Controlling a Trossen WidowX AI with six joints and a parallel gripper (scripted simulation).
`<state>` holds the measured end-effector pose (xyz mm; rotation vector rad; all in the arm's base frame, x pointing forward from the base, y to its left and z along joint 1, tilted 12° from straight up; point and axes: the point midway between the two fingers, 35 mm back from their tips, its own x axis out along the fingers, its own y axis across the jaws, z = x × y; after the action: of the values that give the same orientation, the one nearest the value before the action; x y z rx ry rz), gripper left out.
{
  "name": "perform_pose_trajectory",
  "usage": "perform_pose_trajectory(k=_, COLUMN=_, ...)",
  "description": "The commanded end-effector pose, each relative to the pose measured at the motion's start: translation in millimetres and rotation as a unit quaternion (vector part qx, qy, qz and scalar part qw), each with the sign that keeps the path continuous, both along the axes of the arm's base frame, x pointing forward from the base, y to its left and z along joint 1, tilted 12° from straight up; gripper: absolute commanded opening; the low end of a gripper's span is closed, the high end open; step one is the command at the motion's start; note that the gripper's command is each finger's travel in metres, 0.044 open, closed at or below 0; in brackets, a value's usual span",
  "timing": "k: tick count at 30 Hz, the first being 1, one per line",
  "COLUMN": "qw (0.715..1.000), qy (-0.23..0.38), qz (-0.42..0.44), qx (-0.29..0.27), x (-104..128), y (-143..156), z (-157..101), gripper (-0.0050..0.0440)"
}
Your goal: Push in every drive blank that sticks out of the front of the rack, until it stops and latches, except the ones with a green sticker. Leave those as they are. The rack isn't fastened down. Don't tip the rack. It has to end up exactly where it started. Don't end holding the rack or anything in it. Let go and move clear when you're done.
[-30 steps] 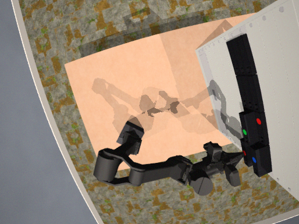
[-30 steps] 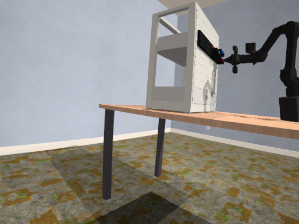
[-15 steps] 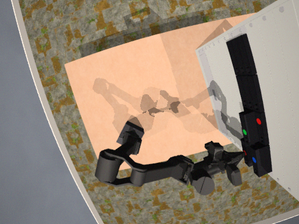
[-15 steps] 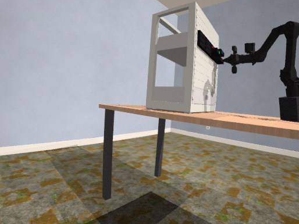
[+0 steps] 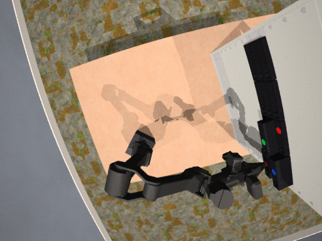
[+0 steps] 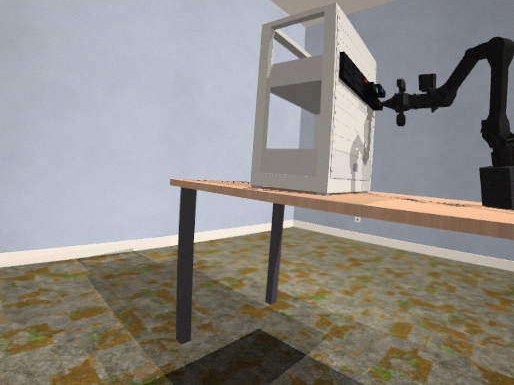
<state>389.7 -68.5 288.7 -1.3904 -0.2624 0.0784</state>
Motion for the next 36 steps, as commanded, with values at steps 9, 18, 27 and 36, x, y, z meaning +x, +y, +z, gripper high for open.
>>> perform_pose_trajectory(k=9, qw=1.0, qy=-0.012, qz=-0.003, qx=-0.005, x=2.0, y=0.1, z=10.9, gripper=0.0)
perform_pose_trajectory(k=18, qw=1.0, qy=-0.012, qz=-0.003, qx=-0.005, x=11.4, y=1.7, z=13.1, gripper=0.0)
perform_pose_trajectory(k=27, qw=1.0, qy=-0.012, qz=-0.003, qx=-0.005, x=11.5, y=1.7, z=13.1, gripper=0.0)
perform_pose_trajectory(k=36, qw=1.0, qy=-0.012, qz=-0.003, qx=-0.005, x=11.5, y=1.7, z=13.1, gripper=0.0)
